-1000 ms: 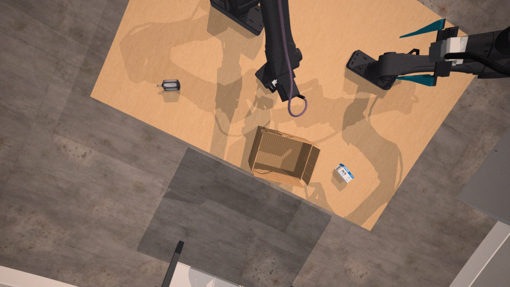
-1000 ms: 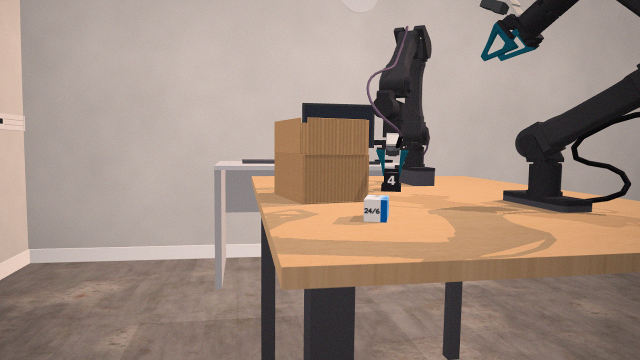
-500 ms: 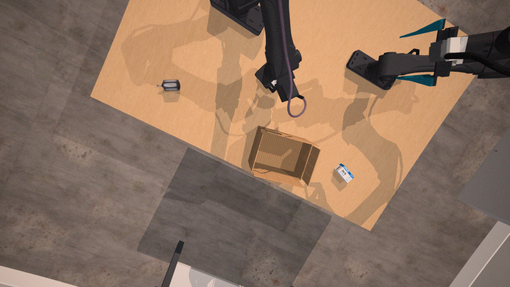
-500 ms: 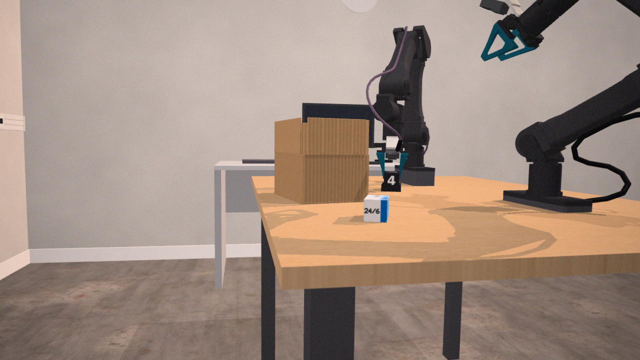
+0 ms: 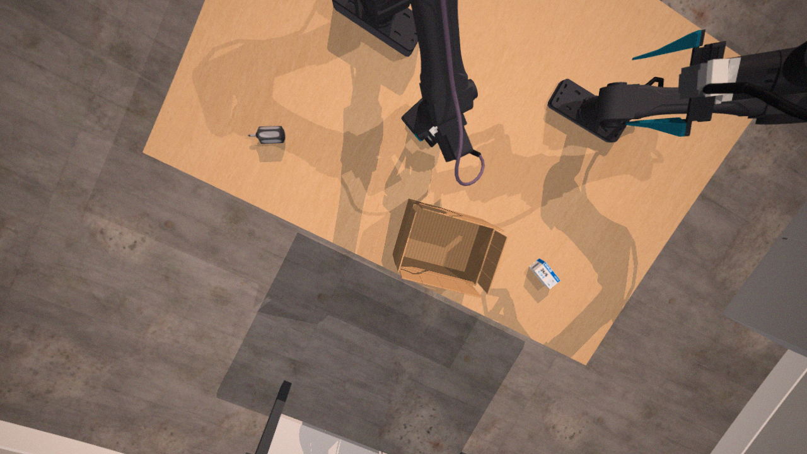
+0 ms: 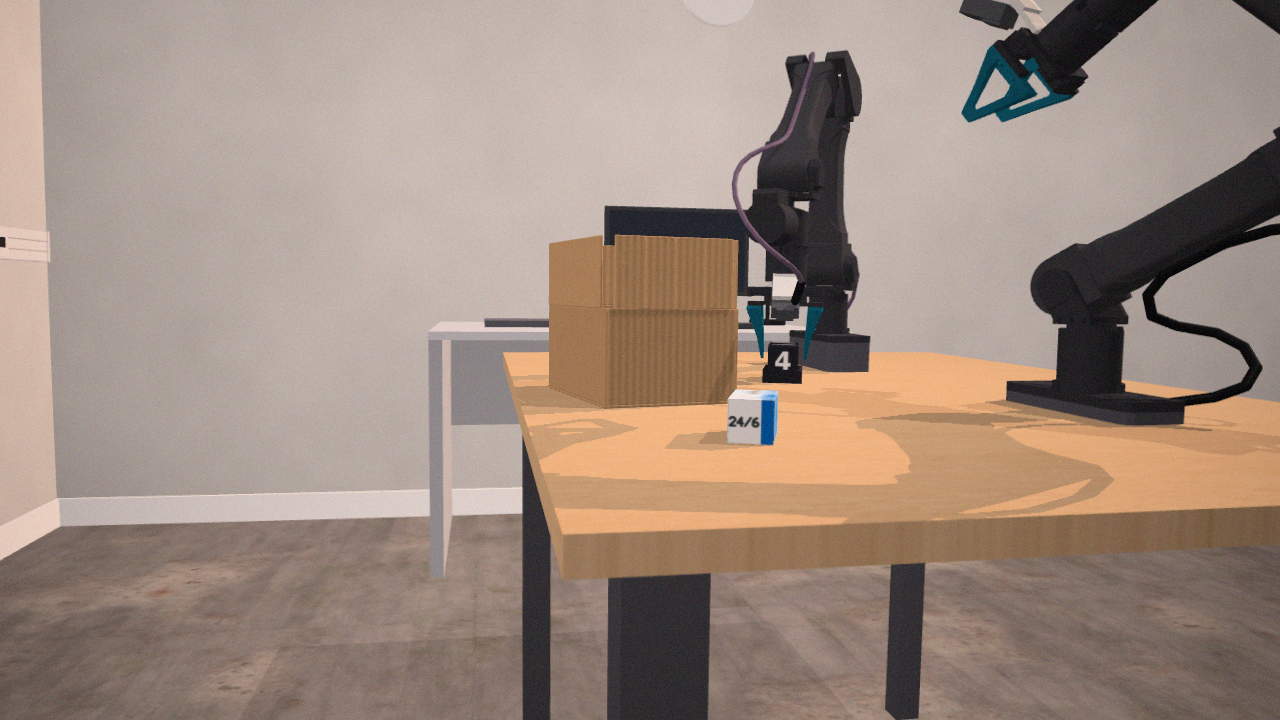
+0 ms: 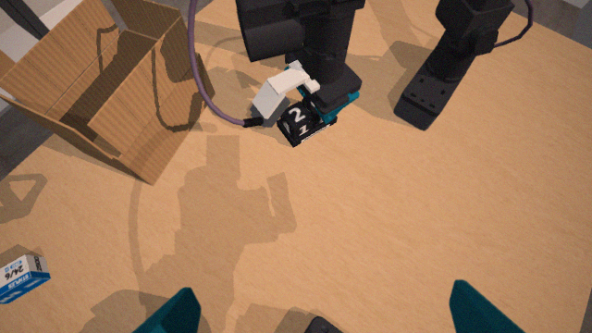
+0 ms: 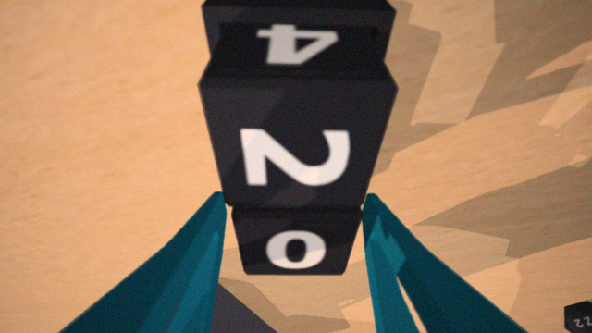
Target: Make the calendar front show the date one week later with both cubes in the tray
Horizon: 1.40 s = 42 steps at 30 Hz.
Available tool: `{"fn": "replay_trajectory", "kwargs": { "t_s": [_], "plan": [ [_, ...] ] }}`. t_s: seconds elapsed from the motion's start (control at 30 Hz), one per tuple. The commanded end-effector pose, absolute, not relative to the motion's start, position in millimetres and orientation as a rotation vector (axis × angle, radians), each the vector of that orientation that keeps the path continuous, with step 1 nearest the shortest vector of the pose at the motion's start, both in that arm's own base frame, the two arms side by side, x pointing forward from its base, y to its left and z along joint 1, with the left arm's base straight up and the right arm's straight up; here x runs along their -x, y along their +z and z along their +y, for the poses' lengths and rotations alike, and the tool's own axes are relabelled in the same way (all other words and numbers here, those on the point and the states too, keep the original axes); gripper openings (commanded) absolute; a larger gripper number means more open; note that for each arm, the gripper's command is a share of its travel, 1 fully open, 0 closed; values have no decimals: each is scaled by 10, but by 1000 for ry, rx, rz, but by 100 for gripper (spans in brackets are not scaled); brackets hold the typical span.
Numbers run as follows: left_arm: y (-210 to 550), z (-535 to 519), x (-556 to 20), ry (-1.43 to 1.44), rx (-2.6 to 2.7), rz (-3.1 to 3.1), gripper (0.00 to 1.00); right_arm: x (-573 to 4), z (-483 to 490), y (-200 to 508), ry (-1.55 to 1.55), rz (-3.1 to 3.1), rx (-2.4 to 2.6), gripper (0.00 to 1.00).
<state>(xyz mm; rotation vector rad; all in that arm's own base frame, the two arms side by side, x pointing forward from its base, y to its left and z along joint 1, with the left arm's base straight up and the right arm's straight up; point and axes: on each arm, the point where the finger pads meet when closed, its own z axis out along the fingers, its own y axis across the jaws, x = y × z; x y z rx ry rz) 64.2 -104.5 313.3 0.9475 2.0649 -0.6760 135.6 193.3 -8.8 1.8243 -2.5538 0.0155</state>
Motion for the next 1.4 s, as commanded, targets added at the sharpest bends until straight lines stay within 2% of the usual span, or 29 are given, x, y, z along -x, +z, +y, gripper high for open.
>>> {"fn": "replay_trajectory", "kwargs": {
  "t_s": [0.0,0.67,0.93,1.23,1.33,1.37],
  "plan": [
    [3162,-1033,-640,-674,-950,2070,100,-1370,1977,-58,14,-2543,-1823,64],
    [3162,-1033,-640,-674,-950,2070,100,-1394,2081,302,-19,-2579,-1867,64],
    [3162,-1033,-640,-674,-950,2070,100,-1385,2047,865,-19,-2590,-1852,64],
    [3162,-1033,-640,-674,-950,2070,100,-1339,1908,704,23,-2529,-1812,64],
    [3162,-1033,-640,-674,-950,2070,100,-1408,2049,736,-49,-2621,-1820,98],
    [3162,-1033,-640,-674,-950,2070,100,-1423,2078,741,-69,-2645,-1822,100]
  ]
}}
